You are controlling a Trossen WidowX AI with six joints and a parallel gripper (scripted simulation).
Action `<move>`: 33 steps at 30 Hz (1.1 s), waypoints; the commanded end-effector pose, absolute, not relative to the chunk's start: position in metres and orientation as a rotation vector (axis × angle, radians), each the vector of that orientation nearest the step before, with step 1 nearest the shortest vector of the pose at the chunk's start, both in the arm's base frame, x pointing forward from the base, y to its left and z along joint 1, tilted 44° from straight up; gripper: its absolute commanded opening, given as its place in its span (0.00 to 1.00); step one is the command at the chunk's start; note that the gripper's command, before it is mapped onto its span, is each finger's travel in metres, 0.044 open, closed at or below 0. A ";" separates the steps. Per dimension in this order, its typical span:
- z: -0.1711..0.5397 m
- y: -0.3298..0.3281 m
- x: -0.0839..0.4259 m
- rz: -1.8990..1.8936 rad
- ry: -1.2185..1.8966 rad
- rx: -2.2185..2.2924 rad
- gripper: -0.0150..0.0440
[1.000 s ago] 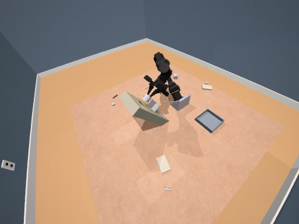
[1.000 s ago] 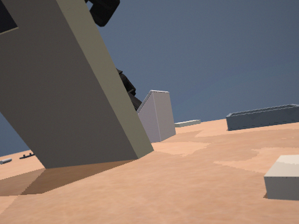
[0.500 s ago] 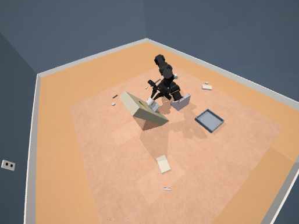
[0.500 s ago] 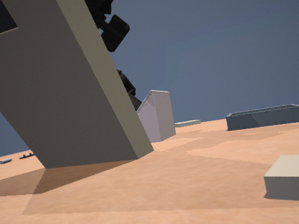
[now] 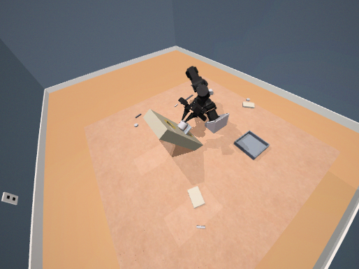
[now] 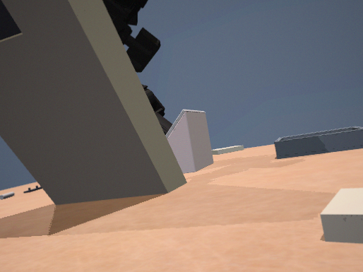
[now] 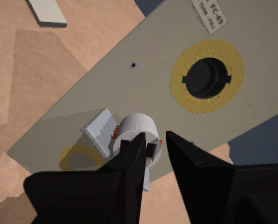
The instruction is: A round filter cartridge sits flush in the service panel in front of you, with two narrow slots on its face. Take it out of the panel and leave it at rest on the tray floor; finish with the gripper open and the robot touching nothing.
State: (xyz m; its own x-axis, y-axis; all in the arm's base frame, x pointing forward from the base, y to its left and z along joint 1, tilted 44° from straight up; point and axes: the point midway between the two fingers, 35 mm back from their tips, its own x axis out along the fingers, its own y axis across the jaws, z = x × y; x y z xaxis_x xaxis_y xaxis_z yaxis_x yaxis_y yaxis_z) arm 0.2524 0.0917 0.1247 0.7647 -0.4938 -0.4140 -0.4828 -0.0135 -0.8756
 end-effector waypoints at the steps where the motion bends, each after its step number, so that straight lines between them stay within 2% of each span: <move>1: 0.126 0.093 0.253 -0.012 0.787 -1.637 0.40; 5: 0.123 0.090 0.250 -0.020 0.779 -1.634 0.40; 12: 0.167 0.127 0.287 -0.020 0.779 -1.634 0.40; 16: 0.172 0.131 0.291 -0.020 0.779 -1.634 0.40; 28: 0.226 0.184 0.293 -0.020 0.771 -1.620 0.94; 32: 0.207 0.170 0.287 -0.072 0.830 -1.428 0.77; 33: 0.199 0.164 0.284 -0.099 0.854 -1.350 0.77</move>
State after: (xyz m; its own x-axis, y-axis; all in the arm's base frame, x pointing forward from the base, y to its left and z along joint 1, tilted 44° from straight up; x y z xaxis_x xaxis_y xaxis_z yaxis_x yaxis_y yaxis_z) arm 0.2894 0.1758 0.2157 0.7507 -0.4951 -0.4374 -0.4309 0.1349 -0.8923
